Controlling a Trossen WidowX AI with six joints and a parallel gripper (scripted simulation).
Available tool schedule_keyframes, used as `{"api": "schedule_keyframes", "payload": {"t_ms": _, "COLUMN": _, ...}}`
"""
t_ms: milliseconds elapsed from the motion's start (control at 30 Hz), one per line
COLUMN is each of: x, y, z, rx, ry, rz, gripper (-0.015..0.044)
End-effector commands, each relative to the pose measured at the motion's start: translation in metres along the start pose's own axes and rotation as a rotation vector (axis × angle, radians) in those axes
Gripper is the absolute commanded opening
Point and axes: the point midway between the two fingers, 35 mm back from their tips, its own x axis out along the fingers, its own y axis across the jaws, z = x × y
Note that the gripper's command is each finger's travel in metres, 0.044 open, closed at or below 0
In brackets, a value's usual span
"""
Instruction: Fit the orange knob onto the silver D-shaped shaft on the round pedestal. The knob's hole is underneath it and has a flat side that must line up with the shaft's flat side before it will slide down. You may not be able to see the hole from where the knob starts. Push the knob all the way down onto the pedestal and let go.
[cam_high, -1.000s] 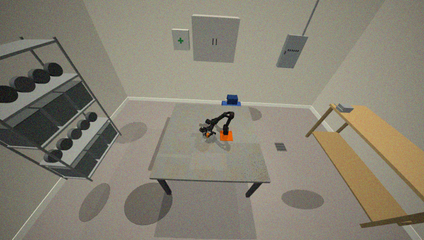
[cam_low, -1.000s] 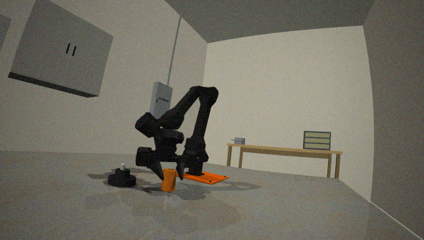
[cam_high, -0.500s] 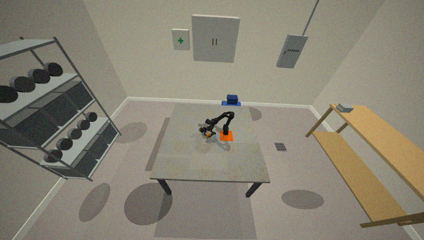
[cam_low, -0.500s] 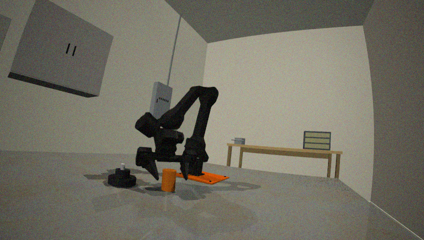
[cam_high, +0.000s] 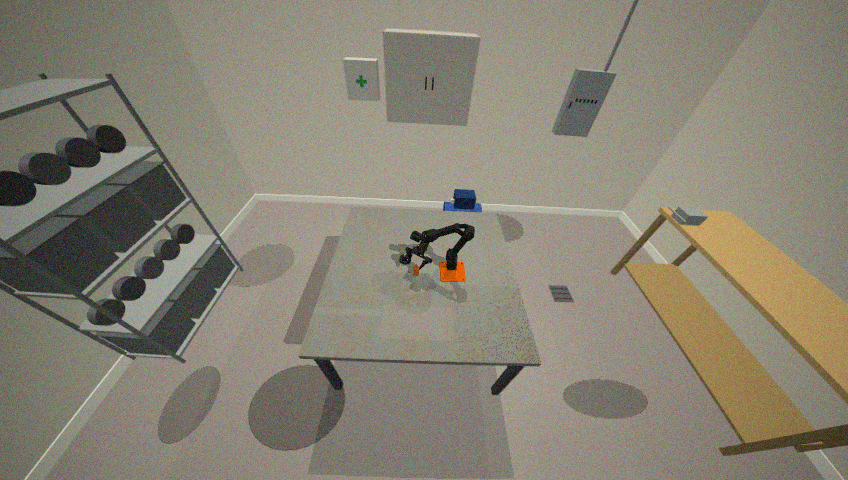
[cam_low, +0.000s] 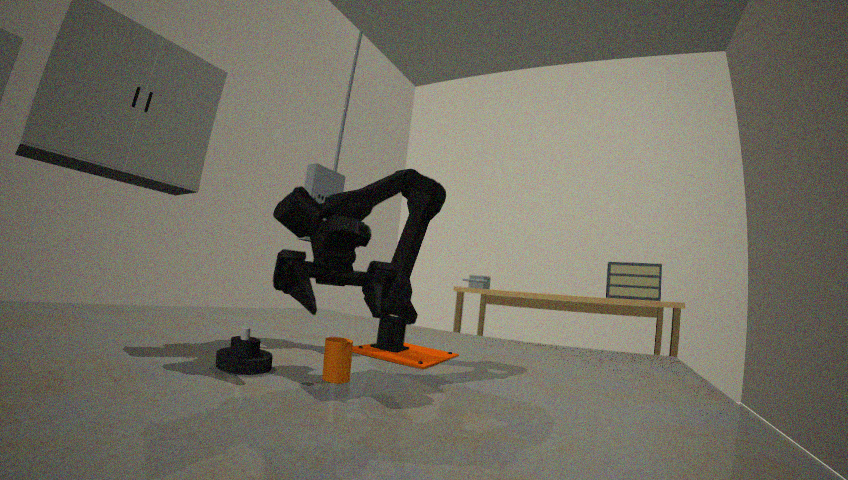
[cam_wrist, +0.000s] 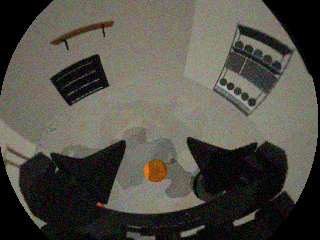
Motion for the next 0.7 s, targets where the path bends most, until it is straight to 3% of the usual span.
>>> {"api": "schedule_keyframes", "payload": {"t_ms": 0, "x": -0.012, "y": 0.003, "z": 0.014, "rx": -0.003, "ry": -0.001, "rz": 0.001, "gripper": 0.044}}
{"api": "schedule_keyframes", "payload": {"t_ms": 133, "x": -0.01, "y": 0.002, "z": 0.014, "rx": 0.012, "ry": 0.047, "rz": 0.006, "gripper": 0.044}}
{"api": "schedule_keyframes", "payload": {"t_ms": 500, "x": -0.026, "y": 0.003, "z": 0.023, "rx": 0.011, "ry": 0.867, "rz": -0.001, "gripper": 0.044}}
{"api": "schedule_keyframes", "payload": {"t_ms": 667, "x": -0.029, "y": 0.003, "z": 0.026, "rx": -0.004, "ry": 0.918, "rz": -0.009, "gripper": 0.044}}
